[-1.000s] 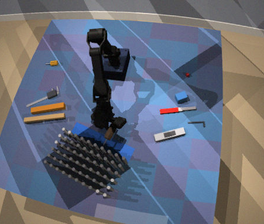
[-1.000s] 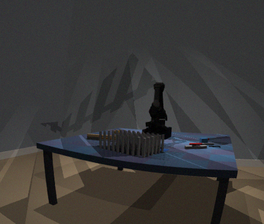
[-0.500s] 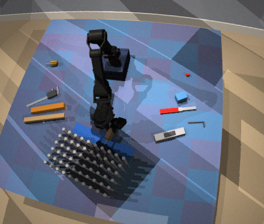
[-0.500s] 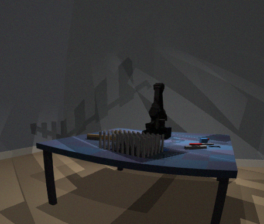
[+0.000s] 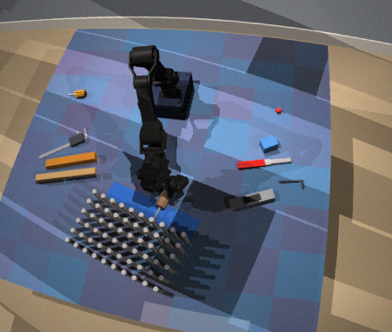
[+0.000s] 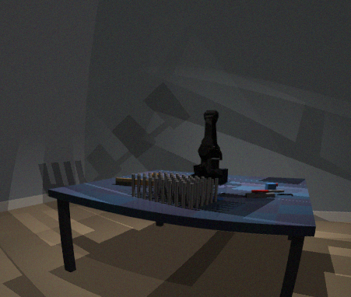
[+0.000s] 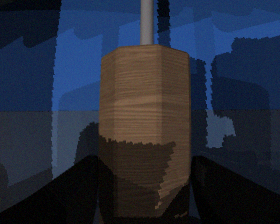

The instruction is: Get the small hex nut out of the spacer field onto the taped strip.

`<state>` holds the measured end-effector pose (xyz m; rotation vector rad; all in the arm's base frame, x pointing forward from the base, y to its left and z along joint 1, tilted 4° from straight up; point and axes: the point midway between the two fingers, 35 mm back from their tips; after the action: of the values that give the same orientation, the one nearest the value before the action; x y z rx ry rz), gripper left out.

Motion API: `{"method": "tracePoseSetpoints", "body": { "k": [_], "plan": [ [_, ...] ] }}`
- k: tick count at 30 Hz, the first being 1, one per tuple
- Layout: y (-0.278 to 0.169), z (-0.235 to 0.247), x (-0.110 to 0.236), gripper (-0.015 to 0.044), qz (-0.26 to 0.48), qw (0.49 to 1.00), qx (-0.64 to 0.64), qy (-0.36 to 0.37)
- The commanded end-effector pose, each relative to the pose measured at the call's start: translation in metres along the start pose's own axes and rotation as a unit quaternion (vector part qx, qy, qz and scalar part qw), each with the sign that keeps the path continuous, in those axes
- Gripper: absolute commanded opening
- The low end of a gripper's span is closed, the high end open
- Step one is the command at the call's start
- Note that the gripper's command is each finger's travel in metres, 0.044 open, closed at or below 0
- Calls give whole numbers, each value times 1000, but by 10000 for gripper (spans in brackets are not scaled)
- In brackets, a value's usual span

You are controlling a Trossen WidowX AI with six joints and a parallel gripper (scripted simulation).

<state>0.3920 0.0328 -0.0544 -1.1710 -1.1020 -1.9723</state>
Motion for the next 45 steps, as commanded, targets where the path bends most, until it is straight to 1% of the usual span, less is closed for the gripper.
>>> {"method": "tracePoseSetpoints", "body": {
  "k": [1,45],
  "plan": [
    [0,0,0,0,-3,1000,-1,0],
    [-27,0,9,0,-1,1000,-2,-1]
  ]
}}
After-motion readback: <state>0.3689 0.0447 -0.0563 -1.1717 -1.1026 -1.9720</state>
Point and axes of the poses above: the point midway between the two fingers, 35 mm back from their tips, its own x axis back along the fingers, its own z axis across the jaws, y = z × x, and after that the axes turned 6 degrees about -x, right-handed
